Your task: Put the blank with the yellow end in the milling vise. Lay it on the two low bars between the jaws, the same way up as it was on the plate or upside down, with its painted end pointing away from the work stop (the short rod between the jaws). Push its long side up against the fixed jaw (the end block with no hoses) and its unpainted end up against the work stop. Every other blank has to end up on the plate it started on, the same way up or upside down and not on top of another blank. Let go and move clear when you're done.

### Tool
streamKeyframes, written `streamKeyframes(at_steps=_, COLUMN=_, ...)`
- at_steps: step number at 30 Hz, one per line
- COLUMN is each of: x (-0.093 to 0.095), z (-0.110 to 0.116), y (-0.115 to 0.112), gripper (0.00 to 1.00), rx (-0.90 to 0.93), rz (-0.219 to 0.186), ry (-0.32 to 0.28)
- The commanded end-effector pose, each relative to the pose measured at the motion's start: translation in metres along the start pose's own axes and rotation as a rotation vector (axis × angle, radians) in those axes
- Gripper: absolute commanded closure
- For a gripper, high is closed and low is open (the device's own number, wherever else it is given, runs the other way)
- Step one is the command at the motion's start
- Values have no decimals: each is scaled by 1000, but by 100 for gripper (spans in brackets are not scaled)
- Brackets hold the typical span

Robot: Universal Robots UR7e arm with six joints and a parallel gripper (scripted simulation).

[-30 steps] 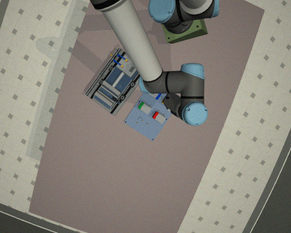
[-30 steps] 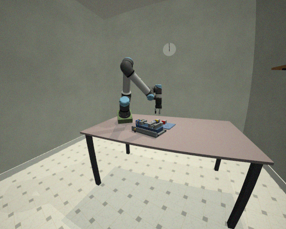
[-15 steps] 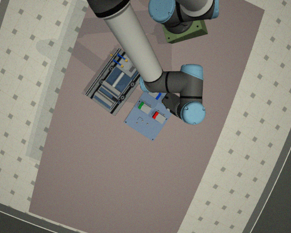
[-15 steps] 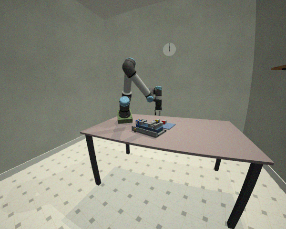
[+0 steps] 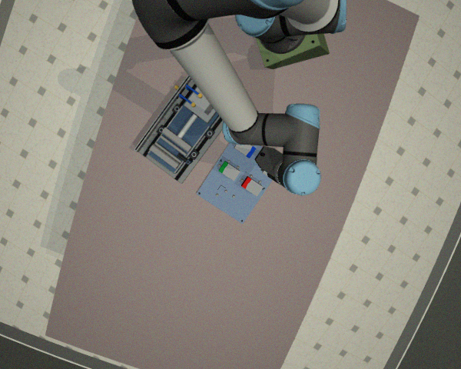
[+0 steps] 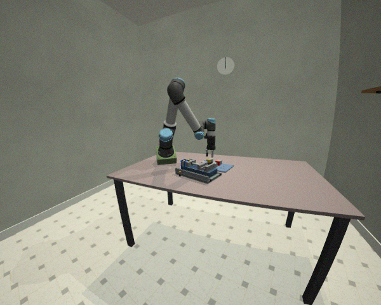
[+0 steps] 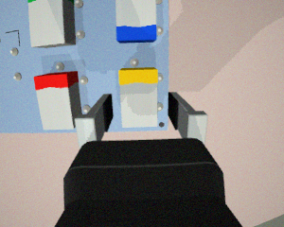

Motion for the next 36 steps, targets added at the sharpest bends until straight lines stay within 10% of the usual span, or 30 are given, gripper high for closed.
streamKeyframes(at_steps=1, x=24, z=1, y=-1, gripper=0, rx=0, rz=-3, ry=-4)
streamKeyframes(at_steps=36, x=25, z=1, y=-1, gripper=0, rx=0, rz=-3, ry=-4)
Point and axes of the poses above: the point where the finger pads meet when closed, its own x axis out along the fingers, its own y axis across the jaws, z = x × y, the point moved 2 cm from there along -x, back along the fingers, and after that the axes turned 15 degrees about x, right-handed, at the moved point
